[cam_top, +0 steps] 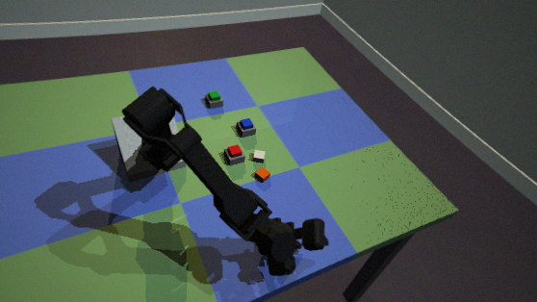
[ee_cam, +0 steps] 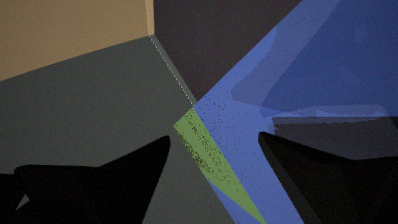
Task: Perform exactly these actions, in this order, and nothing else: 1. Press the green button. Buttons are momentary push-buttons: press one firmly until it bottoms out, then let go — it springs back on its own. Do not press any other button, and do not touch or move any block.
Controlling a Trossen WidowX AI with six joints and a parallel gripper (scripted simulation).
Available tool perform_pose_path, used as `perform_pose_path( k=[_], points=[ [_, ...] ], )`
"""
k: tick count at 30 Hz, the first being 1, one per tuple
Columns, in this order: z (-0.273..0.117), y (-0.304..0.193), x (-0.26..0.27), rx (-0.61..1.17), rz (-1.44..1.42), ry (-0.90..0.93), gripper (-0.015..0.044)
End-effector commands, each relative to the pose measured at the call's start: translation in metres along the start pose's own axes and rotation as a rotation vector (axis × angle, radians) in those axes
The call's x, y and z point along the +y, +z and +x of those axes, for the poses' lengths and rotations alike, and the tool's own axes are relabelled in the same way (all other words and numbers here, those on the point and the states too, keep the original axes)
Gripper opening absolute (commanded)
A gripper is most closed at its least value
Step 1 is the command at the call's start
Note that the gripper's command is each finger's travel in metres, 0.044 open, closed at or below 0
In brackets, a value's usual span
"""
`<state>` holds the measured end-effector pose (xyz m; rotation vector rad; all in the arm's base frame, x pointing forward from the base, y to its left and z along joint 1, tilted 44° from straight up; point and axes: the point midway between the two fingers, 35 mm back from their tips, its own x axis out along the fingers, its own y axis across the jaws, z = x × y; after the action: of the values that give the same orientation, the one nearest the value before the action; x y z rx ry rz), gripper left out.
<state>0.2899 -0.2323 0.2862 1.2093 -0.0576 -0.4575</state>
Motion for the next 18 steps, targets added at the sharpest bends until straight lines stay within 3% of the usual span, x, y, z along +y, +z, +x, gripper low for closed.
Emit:
perform_pose_path(
  k=[1, 10, 18],
  points=[
    [0.034, -0.048, 0.002, 0.133, 0.007, -0.076, 0.04],
    [0.079, -0.202, -0.024, 0.477, -0.088, -0.369, 0.04],
    [0.055, -0.344, -0.065, 0.74, -0.363, -0.637, 0.04]
  ],
)
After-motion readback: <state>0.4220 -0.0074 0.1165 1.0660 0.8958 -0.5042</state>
